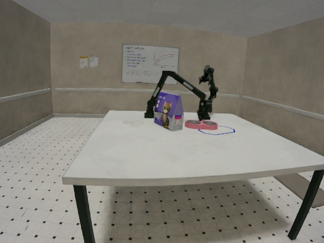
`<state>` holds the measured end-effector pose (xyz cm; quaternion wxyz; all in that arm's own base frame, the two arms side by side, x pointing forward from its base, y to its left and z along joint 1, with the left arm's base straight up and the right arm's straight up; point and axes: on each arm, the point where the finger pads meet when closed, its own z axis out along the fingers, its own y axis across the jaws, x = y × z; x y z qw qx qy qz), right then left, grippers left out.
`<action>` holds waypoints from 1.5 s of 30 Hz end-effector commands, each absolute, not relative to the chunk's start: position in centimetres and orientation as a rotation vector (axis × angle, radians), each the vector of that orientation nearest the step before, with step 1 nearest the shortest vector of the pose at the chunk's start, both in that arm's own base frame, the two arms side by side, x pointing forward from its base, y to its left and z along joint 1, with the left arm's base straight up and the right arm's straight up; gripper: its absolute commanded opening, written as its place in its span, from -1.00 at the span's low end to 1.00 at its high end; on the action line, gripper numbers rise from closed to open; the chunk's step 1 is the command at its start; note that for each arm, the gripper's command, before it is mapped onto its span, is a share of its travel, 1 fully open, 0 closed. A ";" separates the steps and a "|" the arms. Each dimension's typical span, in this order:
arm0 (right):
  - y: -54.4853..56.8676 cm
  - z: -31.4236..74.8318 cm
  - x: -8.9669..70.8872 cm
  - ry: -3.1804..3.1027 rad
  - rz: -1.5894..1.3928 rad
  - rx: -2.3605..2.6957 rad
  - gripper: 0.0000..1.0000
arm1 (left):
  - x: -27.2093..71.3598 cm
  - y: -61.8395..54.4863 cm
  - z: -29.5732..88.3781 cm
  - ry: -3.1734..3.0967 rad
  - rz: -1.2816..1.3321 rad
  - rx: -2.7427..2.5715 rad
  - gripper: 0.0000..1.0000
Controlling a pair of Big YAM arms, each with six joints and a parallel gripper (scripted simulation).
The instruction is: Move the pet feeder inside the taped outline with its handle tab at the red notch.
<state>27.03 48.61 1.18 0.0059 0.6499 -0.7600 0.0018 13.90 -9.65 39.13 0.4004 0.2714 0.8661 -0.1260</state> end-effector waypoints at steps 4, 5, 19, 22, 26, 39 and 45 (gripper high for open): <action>51.3 2.1 30.4 -2.302 -0.005 2.171 -0.79 | 13.8 -9.7 40.2 2.167 -0.328 0.688 1.00; 51.3 2.1 30.4 -2.302 -0.005 2.171 -0.79 | 13.8 -9.7 40.2 2.167 -0.328 0.688 1.00; 51.9 2.1 31.0 -2.263 -0.004 2.212 -0.79 | 13.8 -9.7 40.2 2.167 -0.328 0.688 1.00; 52.0 2.1 31.2 -2.240 -0.003 2.235 -0.79 | 13.8 -9.7 40.2 2.167 -0.328 0.688 1.00; 53.0 2.1 32.3 -2.154 -0.001 2.318 -0.79 | 13.8 -9.7 40.2 2.167 -0.328 0.688 1.00; 54.0 2.2 33.0 -2.156 -0.003 2.320 -0.79 | 13.8 -9.7 40.2 2.167 -0.328 0.688 1.00; 54.1 2.1 33.6 -2.093 0.000 2.375 -0.79 | 13.8 -9.7 40.2 2.167 -0.328 0.688 1.00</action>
